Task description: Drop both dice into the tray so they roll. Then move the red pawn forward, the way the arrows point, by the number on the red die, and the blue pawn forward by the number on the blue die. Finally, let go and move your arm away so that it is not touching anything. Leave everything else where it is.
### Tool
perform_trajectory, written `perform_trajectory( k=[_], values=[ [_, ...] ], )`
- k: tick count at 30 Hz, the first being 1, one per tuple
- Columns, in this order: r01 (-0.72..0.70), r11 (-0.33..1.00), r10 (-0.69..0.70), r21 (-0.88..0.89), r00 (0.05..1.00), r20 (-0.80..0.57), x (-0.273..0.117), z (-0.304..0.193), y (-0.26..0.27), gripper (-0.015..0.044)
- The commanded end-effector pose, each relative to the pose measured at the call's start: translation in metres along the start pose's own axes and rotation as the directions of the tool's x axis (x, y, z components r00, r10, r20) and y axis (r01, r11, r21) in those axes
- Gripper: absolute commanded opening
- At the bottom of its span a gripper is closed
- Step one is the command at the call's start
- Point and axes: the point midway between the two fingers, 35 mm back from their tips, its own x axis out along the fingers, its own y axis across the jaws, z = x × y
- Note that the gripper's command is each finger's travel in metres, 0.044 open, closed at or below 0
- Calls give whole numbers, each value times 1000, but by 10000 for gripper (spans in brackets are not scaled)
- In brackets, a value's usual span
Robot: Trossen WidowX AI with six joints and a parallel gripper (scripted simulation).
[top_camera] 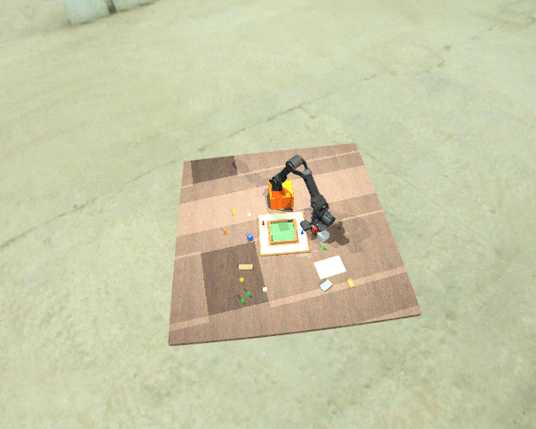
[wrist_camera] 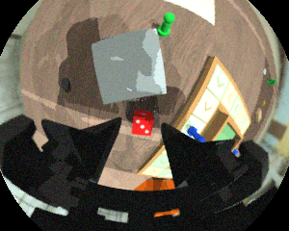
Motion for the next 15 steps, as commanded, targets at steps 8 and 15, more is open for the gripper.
perform_trajectory(
  k=[8,15],
  values=[
    [3,1000,-3,0,1000,0,7,-1,-1,144],
    [3,1000,-3,0,1000,0,7,-1,-1,77]
  ],
)
